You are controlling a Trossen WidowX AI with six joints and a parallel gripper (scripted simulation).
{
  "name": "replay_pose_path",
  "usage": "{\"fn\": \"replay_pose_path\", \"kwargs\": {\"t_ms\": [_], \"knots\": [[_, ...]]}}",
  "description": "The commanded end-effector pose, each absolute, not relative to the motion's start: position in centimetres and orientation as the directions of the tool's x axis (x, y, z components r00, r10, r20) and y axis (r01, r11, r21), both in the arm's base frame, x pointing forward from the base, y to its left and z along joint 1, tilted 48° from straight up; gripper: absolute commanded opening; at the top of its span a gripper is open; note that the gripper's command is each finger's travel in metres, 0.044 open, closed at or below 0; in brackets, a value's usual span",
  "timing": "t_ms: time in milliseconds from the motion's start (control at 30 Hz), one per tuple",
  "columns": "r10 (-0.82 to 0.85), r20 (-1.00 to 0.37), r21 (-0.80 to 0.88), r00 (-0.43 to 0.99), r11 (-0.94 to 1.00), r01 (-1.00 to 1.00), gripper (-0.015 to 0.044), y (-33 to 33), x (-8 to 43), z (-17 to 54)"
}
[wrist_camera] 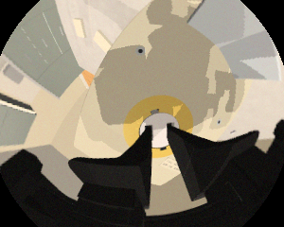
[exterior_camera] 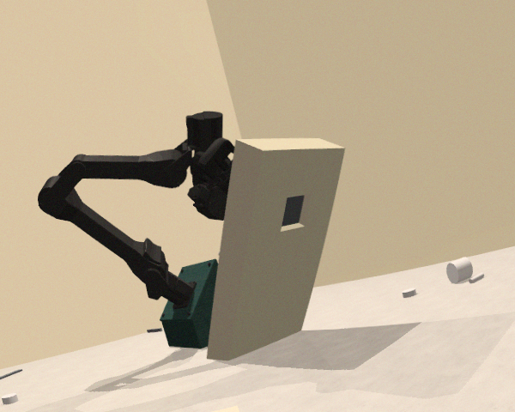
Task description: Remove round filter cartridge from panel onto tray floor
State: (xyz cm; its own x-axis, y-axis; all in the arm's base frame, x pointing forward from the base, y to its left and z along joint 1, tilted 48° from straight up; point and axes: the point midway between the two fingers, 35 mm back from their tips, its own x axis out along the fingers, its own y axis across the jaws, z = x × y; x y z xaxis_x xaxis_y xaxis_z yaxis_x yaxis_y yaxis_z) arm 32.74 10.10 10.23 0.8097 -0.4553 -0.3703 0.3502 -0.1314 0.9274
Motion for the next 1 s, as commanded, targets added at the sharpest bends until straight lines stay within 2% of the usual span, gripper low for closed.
{"fn": "replay_pose_path", "kwargs": {"t_ms": [0, 400, 700, 733, 967], "knots": [[-0.454, -0.377, 0.925, 0.807, -0.134, 0.357, 0.0088, 9.90, 33.00, 10.01], [-0.454, -0.377, 0.925, 0.807, -0.134, 0.357, 0.0088, 9.79, 33.19, 9.92], [-0.454, -0.368, 0.928, 0.812, -0.127, 0.349, 0.0028, 10.09, 32.87, 10.18], [-0.454, -0.368, 0.928, 0.812, -0.127, 0.349, 0.0002, 10.09, 32.87, 10.18], [-0.454, -0.373, 0.916, 0.809, -0.040, 0.400, 0.0000, 9.91, 33.07, 10.02]]}}
